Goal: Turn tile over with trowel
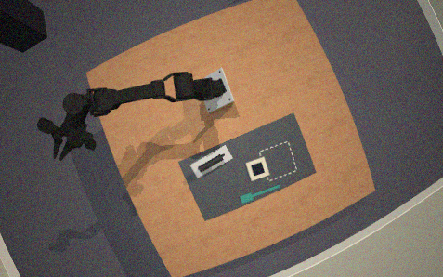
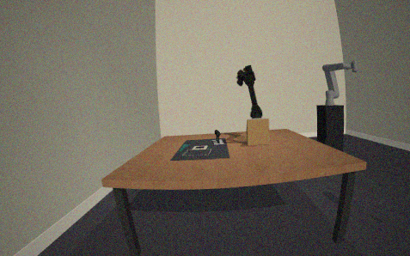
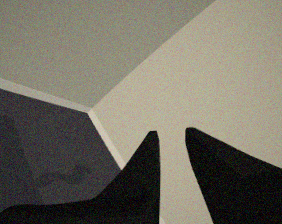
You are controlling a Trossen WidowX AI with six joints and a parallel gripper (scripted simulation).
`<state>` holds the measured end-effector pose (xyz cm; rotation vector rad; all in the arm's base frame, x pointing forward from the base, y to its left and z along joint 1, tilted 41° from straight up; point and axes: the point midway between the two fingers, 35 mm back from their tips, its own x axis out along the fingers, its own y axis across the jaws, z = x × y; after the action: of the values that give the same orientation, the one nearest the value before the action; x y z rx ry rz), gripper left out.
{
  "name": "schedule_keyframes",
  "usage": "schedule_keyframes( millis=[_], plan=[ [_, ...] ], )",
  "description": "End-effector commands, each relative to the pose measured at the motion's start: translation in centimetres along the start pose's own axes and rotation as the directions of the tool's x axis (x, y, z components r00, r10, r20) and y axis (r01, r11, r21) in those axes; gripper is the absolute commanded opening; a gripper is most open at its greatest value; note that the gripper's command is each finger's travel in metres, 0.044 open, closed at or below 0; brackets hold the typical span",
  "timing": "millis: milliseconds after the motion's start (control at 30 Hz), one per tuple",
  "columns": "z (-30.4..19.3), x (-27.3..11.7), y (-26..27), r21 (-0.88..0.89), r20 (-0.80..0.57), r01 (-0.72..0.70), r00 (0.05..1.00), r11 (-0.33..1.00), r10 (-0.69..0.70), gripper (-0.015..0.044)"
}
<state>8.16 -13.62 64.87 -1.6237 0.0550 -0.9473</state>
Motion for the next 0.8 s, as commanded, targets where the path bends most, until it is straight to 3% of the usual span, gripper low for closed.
schedule_keyframes(
  millis=[0,533,667,767],
  plan=[
    [0.00,0.00,0.01,0.000,0.000,0.000,1.000,1.000,0.000,0.0000],
    [0.00,0.00,0.01,0.000,0.000,0.000,1.000,1.000,0.000,0.0000],
    [0.00,0.00,0.01,0.000,0.000,0.000,1.000,1.000,0.000,0.0100],
    [0.00,0.00,0.01,0.000,0.000,0.000,1.000,1.000,0.000,0.0100]
  ],
)
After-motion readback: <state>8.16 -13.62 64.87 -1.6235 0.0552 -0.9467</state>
